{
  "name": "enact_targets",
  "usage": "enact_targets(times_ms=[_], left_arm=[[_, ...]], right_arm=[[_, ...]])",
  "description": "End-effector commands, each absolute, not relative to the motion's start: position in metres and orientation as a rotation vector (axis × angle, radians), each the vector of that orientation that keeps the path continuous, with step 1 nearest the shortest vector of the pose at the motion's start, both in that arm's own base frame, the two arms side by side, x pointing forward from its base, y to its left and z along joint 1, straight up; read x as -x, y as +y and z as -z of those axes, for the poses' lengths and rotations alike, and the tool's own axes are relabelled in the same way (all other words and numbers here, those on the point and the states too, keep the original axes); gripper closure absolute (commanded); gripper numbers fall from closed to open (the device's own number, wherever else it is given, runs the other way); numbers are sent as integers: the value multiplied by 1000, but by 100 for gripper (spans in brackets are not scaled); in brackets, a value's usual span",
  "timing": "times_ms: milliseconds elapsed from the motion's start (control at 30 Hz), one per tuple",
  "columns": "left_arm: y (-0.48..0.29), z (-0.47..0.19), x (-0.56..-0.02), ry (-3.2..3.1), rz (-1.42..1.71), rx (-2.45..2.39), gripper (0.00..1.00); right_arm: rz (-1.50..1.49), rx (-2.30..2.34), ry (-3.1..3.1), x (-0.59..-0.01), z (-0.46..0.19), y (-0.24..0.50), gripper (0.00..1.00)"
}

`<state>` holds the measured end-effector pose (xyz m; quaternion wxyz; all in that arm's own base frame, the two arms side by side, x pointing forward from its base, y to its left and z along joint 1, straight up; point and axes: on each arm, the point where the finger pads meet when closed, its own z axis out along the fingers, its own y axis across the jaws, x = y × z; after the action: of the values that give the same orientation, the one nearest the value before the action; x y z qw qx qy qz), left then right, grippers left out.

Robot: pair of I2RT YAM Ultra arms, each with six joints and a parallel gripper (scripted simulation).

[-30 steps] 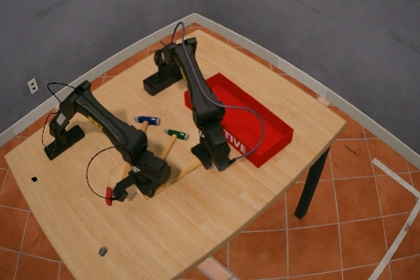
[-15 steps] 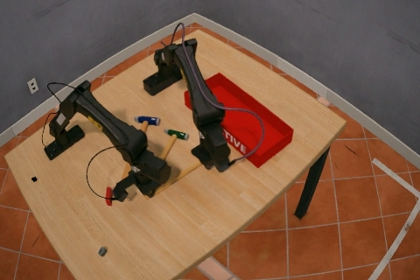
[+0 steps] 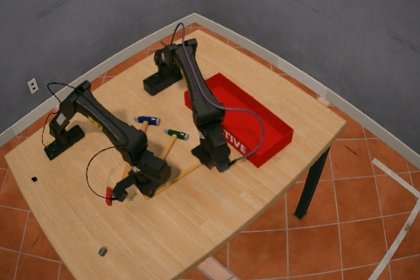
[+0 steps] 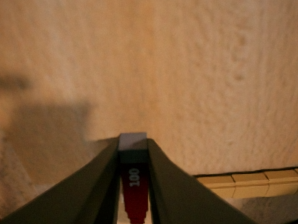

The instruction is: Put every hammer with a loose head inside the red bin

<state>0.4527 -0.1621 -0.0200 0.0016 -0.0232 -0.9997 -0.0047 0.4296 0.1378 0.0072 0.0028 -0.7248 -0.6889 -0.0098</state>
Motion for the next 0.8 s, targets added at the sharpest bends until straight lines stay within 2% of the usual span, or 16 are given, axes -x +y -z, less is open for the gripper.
enact_targets(times_ms=[0,33,67,767], left_arm=[[-166,9,-456,-3165,-13,80,93],[-166,9,-456,-3165,-13,80,100],[-166,9,-456,-3165,-13,80,91],[-131,9,-451,-3130,129,42,91]], right_arm=[[16,2280,-2168,-428,-9,132,82],[16,2280,-2168,-428,-9,132,82],[16,2280,-2168,-428,-9,132,82],[-123,2327,-2154,-418,-4,105,82]])
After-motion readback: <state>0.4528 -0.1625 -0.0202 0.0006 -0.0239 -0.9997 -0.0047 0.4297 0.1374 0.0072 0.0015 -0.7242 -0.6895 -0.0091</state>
